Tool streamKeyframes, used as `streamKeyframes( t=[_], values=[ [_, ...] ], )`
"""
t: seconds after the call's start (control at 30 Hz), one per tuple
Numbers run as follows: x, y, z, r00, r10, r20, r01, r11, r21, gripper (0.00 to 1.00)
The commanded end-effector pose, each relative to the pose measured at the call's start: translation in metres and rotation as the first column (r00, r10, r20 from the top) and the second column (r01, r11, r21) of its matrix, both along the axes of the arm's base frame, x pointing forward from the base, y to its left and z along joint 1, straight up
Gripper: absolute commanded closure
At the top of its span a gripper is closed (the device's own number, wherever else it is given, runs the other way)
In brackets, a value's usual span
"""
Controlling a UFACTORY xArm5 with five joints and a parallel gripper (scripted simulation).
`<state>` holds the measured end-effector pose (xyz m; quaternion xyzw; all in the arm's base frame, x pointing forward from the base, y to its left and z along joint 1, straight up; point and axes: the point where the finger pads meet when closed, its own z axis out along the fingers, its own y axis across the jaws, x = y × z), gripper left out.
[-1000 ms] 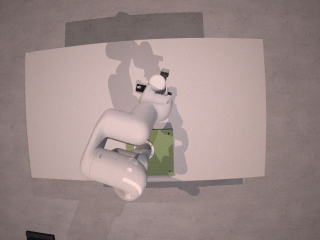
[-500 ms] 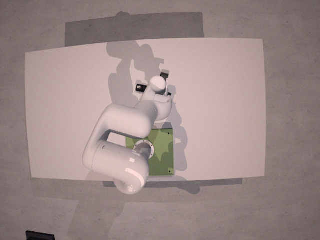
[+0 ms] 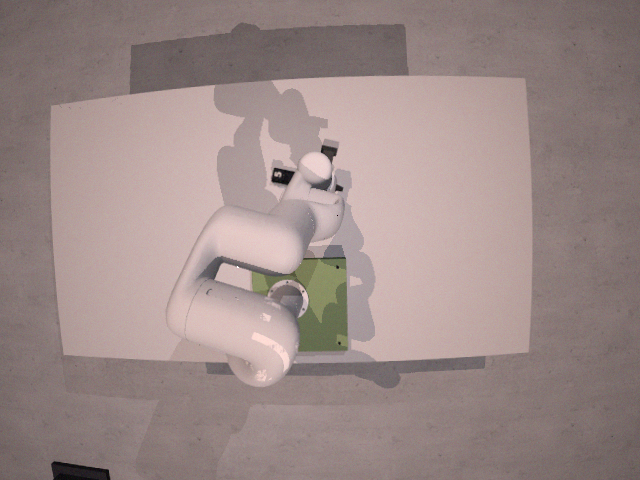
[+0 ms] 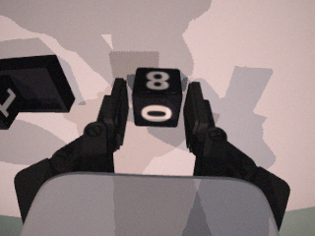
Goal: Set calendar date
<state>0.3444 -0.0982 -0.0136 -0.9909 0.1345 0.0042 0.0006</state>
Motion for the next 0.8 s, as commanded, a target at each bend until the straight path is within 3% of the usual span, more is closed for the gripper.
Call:
streamKeyframes(
  t=[0.0,0.73,0.77],
  values=[
    [0.0011,-0.0003,0.0008,1.0,0.0,0.003,0.0,1.0,-0.001,0.51],
    [0.0011,-0.0003,0.0008,1.0,0.0,0.003,0.0,1.0,-0.001,0.51],
    [0.0011,-0.0003,0.0008,1.0,0.0,0.003,0.0,1.0,-0.001,0.71]
  ],
)
